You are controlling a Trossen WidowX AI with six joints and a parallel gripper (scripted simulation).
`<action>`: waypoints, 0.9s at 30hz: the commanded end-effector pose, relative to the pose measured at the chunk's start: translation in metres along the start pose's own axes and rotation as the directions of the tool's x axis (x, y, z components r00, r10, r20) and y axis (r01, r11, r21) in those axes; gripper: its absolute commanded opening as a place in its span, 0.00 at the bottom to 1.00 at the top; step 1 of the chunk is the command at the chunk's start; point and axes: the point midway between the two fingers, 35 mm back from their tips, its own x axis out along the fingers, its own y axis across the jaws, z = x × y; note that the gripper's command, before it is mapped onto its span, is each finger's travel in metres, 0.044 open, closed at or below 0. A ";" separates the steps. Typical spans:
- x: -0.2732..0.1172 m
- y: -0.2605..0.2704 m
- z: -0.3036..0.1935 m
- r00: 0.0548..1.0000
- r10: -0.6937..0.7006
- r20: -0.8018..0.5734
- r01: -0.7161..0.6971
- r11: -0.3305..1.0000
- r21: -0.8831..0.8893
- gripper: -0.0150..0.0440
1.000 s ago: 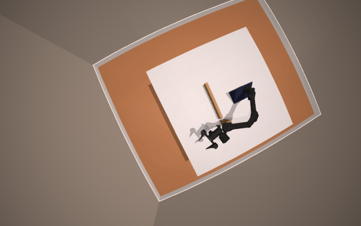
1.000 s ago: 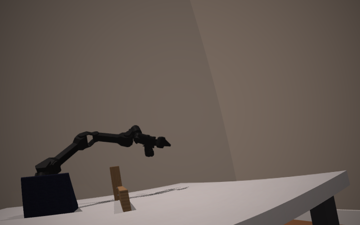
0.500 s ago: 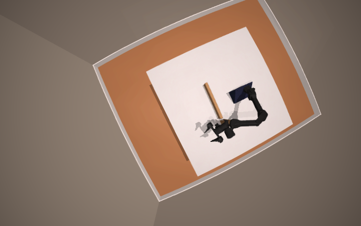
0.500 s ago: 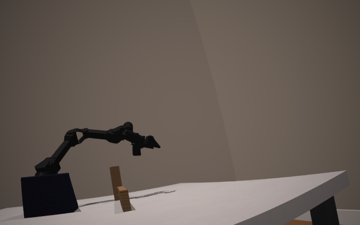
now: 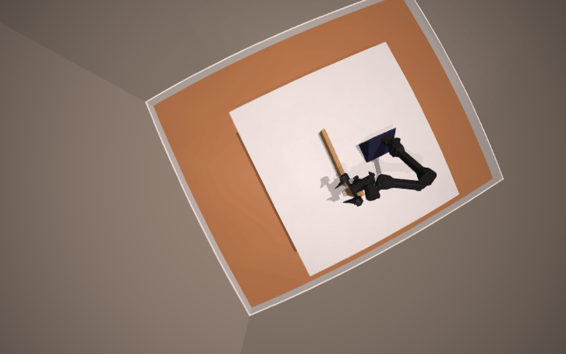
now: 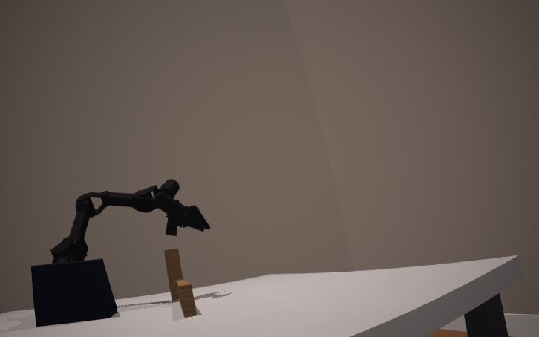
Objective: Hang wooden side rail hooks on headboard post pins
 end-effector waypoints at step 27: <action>-0.095 -0.003 0.194 0.932 -0.190 0.309 0.291 0.900 -0.324 1.00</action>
